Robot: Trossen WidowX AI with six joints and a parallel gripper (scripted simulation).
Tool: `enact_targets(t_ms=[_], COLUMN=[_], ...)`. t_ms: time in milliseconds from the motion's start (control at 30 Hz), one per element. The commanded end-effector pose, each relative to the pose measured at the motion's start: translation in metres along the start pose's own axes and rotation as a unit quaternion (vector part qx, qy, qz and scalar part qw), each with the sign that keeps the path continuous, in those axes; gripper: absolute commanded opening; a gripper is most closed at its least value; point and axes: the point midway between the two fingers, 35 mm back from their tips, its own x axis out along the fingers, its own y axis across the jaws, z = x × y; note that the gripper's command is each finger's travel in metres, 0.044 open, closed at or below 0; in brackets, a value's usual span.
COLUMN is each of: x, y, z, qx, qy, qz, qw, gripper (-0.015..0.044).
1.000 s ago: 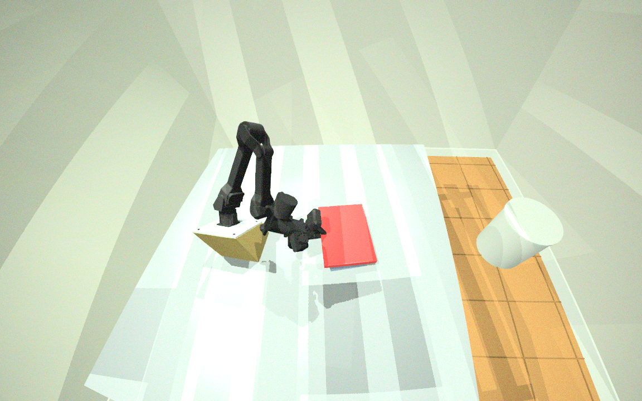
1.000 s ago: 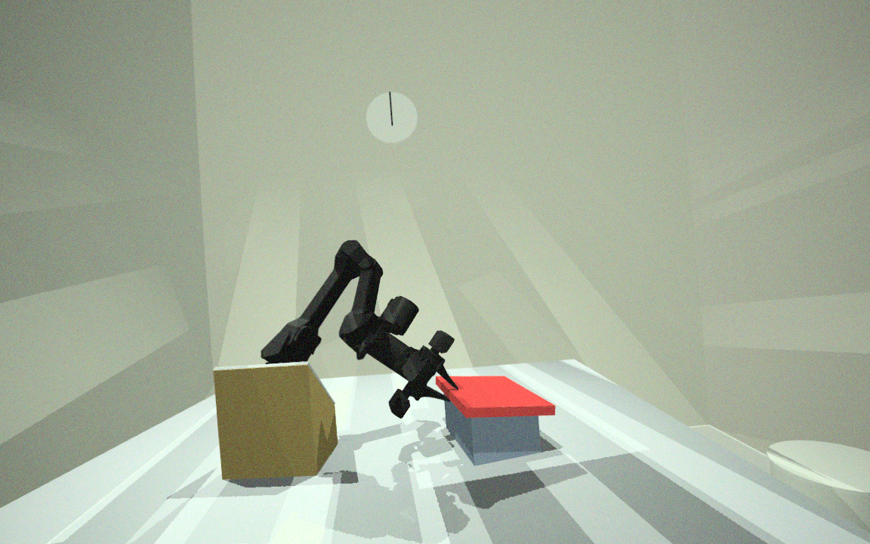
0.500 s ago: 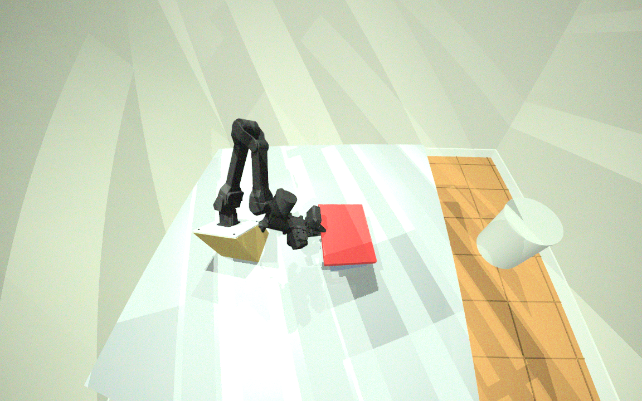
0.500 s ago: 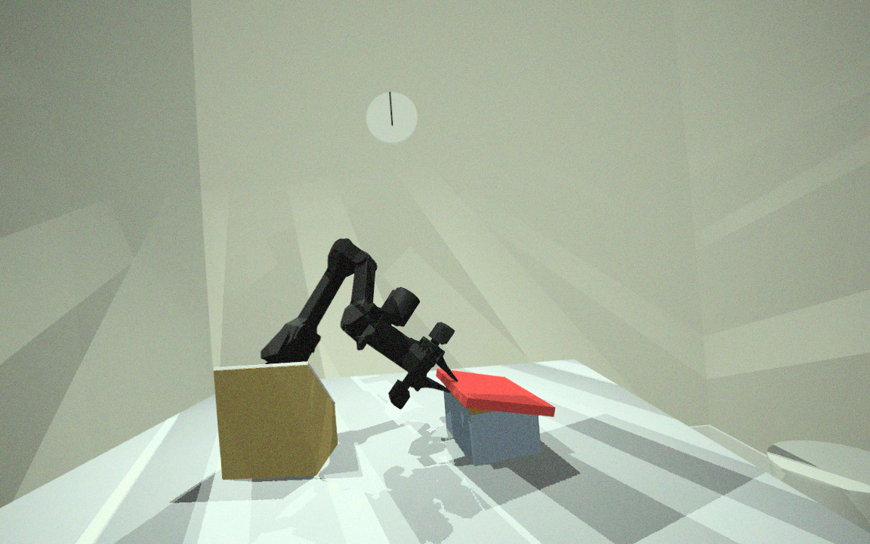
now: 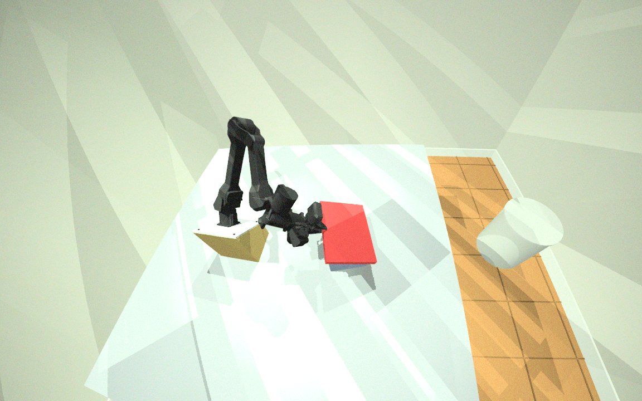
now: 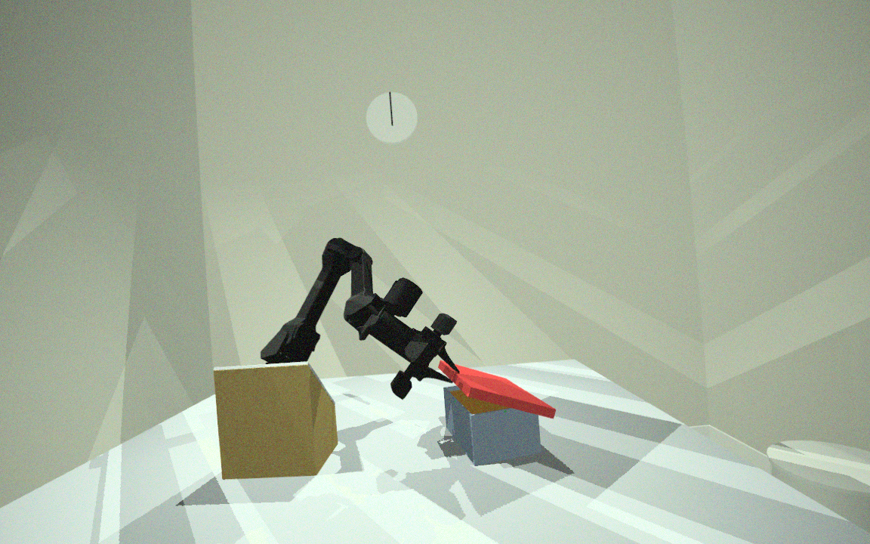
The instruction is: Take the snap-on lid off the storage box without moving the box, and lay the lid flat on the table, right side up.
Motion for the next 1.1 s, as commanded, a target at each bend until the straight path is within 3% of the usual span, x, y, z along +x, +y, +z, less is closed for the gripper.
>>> enact_targets(t_ms=[0, 1067], x=[-0.002, -0.025], y=[0.010, 0.046], z=[0.000, 0.000], qx=[-0.007, -0.008], qy=[0.001, 0.000], qz=[0.005, 0.005], qw=[1.000, 1.000], gripper=[0.0000, 0.0000])
